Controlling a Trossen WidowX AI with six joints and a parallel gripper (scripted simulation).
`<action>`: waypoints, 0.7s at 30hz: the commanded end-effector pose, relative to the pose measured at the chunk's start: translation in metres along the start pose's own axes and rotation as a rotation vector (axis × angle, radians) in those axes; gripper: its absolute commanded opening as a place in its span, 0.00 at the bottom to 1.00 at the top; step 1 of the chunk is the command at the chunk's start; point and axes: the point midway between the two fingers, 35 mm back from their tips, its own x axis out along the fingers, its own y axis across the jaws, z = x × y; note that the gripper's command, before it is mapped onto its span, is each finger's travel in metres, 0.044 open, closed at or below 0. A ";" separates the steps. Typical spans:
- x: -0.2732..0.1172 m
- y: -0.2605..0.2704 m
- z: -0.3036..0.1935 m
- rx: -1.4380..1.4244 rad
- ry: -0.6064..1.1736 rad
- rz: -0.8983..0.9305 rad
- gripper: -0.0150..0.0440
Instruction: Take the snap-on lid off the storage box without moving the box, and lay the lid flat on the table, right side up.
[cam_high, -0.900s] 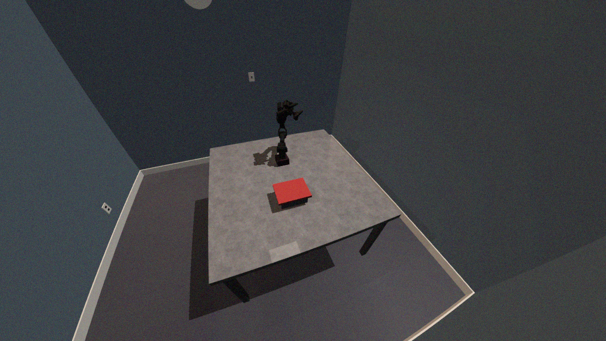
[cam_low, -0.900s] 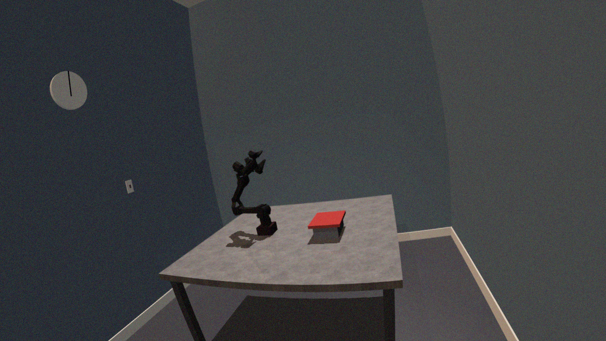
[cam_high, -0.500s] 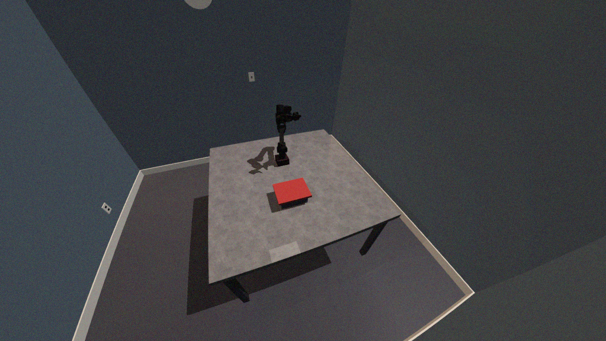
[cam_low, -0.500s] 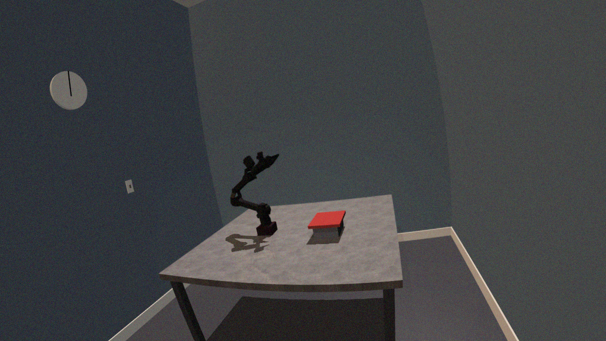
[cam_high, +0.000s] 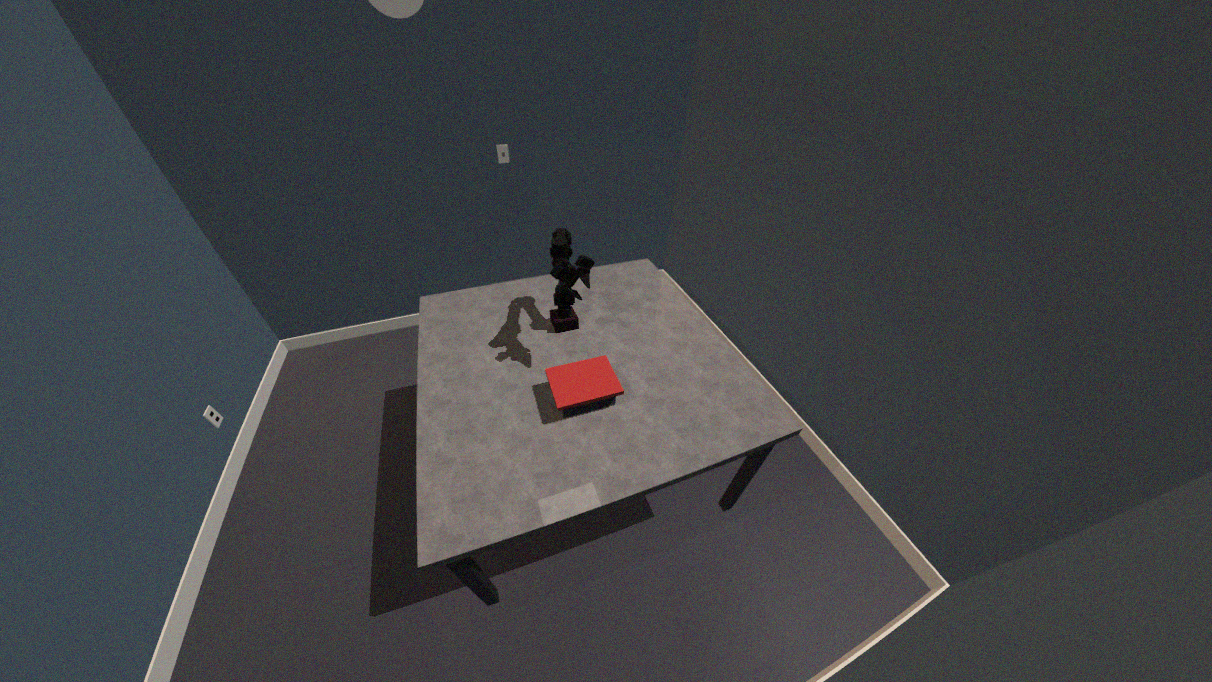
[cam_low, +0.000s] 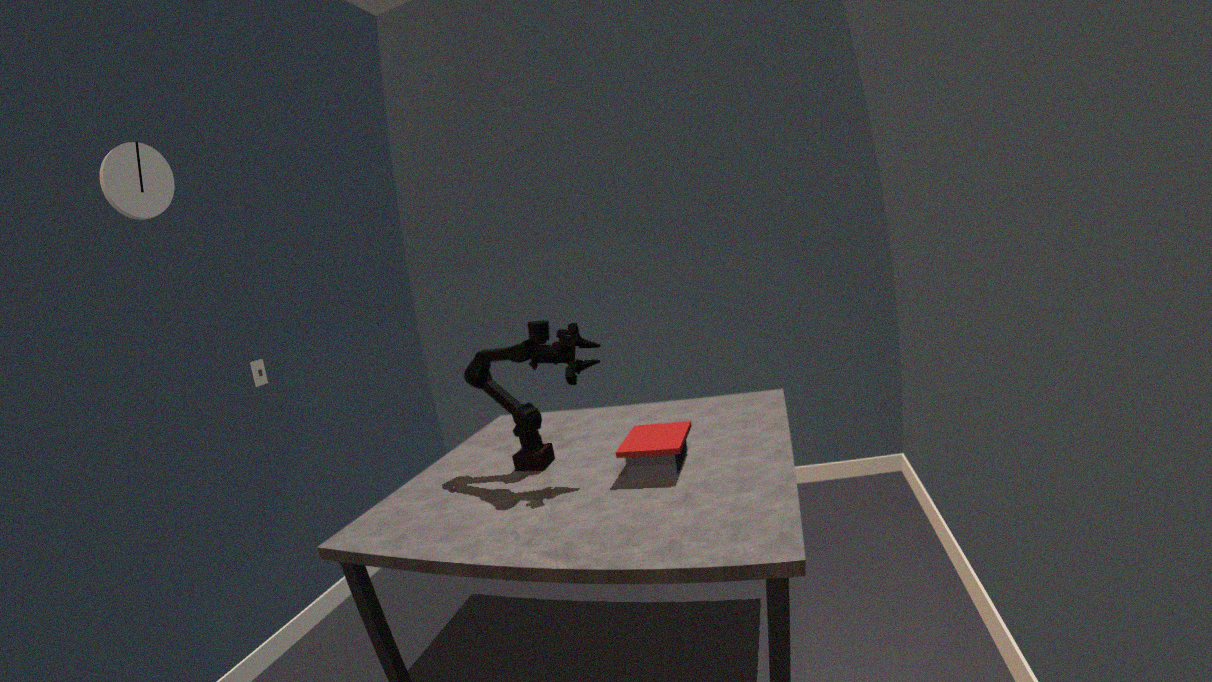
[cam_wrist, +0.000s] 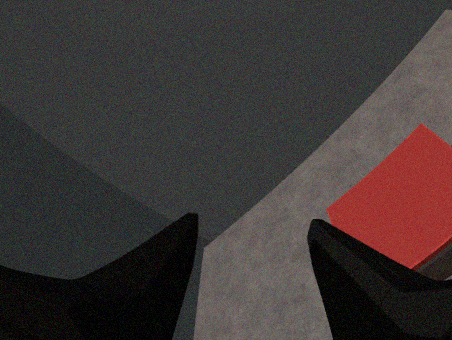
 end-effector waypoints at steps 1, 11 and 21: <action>0.022 -0.057 -0.011 0.270 0.025 -0.220 0.65; 0.034 -0.143 -0.037 0.662 -0.024 -0.591 0.65; 0.040 -0.160 -0.047 0.662 -0.024 -0.591 0.65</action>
